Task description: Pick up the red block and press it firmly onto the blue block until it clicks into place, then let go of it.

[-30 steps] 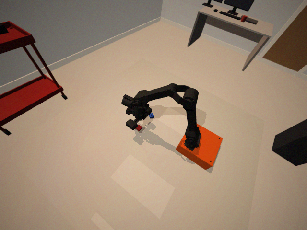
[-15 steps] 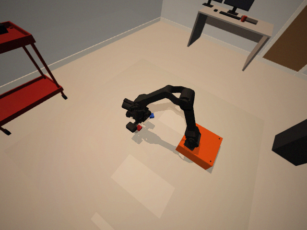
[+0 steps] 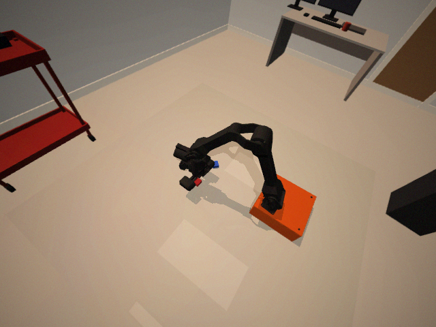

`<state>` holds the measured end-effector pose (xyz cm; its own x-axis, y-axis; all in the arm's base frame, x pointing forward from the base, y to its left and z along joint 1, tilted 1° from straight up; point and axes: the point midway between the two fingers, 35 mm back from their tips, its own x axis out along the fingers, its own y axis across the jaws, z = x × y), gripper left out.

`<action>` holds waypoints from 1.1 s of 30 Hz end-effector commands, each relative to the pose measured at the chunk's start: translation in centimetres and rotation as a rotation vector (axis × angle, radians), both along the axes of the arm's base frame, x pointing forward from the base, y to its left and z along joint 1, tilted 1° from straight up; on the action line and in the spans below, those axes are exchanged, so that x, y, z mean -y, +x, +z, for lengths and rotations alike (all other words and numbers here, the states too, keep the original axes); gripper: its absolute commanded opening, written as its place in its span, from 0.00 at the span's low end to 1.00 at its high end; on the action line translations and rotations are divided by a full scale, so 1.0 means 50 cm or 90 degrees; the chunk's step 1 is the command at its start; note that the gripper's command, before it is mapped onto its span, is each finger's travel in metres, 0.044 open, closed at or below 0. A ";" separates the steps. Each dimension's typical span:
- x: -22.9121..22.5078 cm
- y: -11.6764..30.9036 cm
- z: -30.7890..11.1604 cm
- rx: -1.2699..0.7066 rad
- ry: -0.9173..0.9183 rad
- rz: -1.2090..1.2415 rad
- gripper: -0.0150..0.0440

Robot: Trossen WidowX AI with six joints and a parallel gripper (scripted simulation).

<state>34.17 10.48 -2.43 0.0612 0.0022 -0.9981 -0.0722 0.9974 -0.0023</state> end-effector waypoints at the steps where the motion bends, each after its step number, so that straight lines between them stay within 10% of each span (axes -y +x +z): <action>1: -0.001 -0.002 -0.003 -0.002 0.003 -0.002 0.78; 19: -0.005 0.003 0.007 0.008 0.006 0.013 0.25; 33: -0.011 0.005 0.119 0.007 0.006 0.011 0.25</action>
